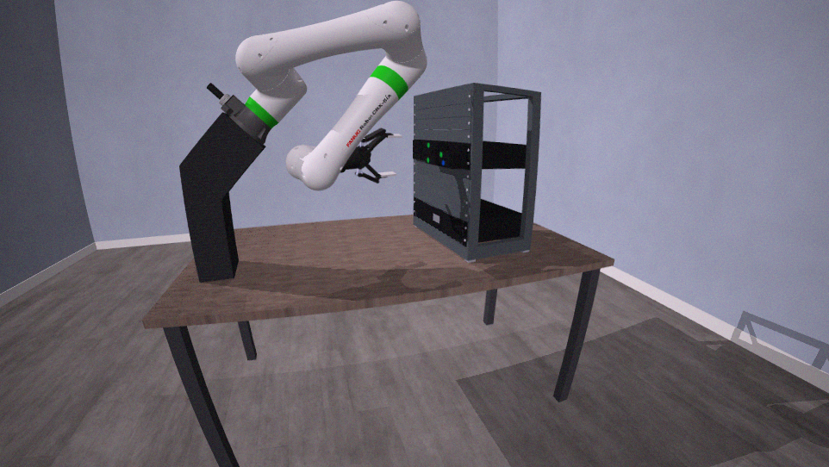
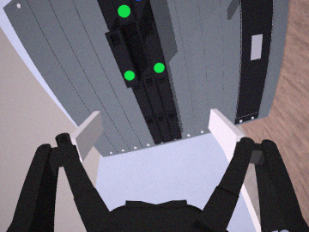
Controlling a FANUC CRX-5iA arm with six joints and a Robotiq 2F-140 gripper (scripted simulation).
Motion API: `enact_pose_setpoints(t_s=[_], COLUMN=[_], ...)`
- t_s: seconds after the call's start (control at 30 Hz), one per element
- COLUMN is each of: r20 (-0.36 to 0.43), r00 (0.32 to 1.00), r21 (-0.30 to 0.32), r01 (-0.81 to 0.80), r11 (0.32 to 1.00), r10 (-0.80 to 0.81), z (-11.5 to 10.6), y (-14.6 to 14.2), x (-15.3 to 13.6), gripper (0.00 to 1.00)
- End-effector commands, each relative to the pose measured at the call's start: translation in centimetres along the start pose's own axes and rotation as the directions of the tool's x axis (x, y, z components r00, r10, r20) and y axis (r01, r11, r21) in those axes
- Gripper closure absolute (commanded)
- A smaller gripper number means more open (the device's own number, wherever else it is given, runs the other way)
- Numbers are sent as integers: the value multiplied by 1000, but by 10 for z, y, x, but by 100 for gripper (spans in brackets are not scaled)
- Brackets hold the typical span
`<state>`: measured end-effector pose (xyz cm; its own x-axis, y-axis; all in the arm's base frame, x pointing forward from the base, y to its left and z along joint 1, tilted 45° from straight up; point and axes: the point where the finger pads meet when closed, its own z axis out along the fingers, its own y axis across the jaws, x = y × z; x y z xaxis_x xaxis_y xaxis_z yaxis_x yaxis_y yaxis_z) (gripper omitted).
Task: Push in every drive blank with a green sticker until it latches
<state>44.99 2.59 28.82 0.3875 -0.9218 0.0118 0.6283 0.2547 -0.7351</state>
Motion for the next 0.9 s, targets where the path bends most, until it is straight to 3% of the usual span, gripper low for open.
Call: enact_pose_setpoints(t_s=[0.0, 0.37, 0.87], r20=[-50, -185, -263], r00=[998, 970, 939], r21=[8, 11, 2], r01=[41, 160, 231], r11=[999, 987, 973], r10=[-41, -155, -223], z=[-2, -12, -21], y=[-4, -15, -24], x=[18, 65, 92], gripper=[0, 0, 0])
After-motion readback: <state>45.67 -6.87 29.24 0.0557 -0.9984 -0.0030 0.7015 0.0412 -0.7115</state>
